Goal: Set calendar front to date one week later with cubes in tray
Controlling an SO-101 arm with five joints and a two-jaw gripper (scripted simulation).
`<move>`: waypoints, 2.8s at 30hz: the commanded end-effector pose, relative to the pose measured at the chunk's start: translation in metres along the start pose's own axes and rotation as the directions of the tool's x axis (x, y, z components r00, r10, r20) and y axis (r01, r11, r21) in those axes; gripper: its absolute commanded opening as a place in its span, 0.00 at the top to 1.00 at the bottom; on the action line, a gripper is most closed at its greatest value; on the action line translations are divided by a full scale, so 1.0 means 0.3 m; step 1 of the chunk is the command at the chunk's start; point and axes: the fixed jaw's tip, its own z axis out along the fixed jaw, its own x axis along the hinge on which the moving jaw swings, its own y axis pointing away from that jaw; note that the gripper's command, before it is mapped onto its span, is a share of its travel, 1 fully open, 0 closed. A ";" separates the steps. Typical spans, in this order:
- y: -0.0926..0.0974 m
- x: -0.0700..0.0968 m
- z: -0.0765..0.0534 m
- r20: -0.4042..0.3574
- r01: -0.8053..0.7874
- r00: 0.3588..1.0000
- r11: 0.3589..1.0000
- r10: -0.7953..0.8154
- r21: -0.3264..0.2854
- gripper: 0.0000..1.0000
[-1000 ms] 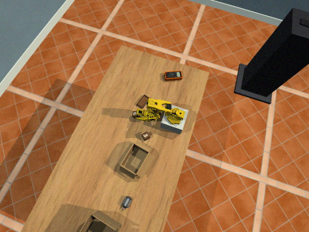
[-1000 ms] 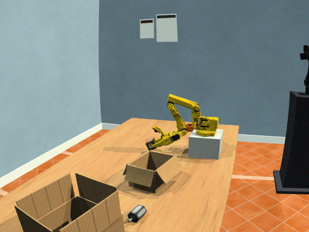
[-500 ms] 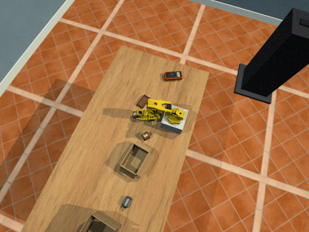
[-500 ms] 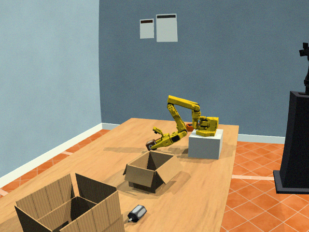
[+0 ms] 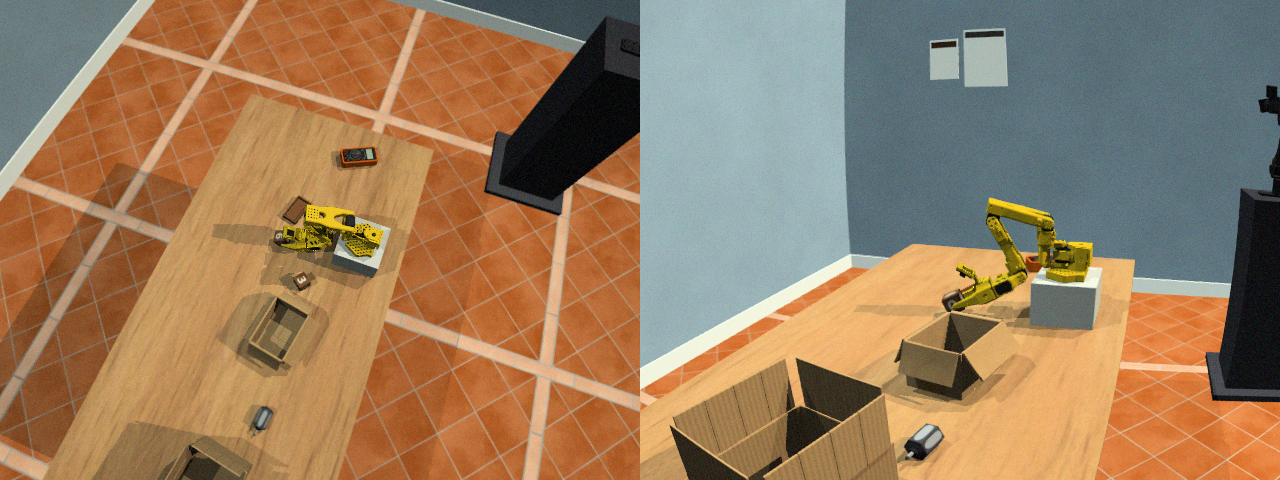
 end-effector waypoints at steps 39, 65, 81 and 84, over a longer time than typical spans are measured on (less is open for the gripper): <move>-0.005 -0.004 0.002 0.017 0.005 1.000 1.000 -0.005 0.006 0.70; -0.005 -0.010 -0.023 -0.013 0.005 1.000 1.000 -0.005 0.007 0.64; -0.004 -0.031 -0.159 -0.150 0.005 0.989 1.000 -0.004 0.008 0.64; -0.004 -0.032 -0.173 -0.162 0.005 0.987 1.000 -0.004 0.008 0.64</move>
